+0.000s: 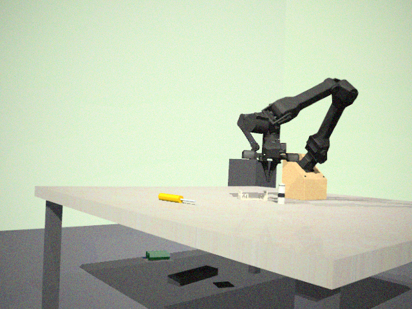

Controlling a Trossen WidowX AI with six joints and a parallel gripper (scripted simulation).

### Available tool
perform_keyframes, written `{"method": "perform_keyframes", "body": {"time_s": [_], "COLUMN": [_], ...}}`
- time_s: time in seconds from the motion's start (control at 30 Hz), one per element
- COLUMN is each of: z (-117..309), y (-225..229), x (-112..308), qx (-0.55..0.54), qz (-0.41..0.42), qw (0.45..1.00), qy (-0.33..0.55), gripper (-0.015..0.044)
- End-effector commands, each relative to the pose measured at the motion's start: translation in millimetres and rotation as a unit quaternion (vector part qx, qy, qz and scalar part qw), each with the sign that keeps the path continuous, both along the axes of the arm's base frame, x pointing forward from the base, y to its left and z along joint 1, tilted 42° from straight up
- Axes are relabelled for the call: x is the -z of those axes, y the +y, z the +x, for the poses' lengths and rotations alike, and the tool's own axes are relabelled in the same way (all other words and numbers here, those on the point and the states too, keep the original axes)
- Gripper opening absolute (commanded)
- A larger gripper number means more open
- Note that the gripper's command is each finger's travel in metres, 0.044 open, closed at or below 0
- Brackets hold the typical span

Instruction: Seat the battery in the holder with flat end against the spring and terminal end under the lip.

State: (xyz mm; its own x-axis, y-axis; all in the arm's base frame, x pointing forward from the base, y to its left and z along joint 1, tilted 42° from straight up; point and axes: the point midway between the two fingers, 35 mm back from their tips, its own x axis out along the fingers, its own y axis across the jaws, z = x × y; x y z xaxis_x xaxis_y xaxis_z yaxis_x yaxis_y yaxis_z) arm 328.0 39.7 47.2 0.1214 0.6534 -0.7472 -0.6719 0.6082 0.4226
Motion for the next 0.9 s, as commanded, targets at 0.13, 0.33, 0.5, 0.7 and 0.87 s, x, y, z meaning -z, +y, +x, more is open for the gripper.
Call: {"method": "perform_keyframes", "body": {"time_s": [0.13, 0.33, 0.5, 0.7, 0.87], "z": [-4.1, -9.1, -14.1, -20.4, -25.8], "y": [18.5, 24.1, 29.4, 35.6, 40.7], "x": [21.6, 17.1, 12.9, 8.2, 4.4], "qx": [0.000, 0.000, 0.000, 0.000, 0.000], "qz": [0.007, 0.007, 0.007, 0.007, 0.007], "qw": [1.000, 1.000, 1.000, 1.000, 1.000], "qy": [0.012, 0.012, 0.013, 0.013, 0.013], "gripper": [0.0000, 0.0000, 0.0000, 0.0000, 0.0000]}}
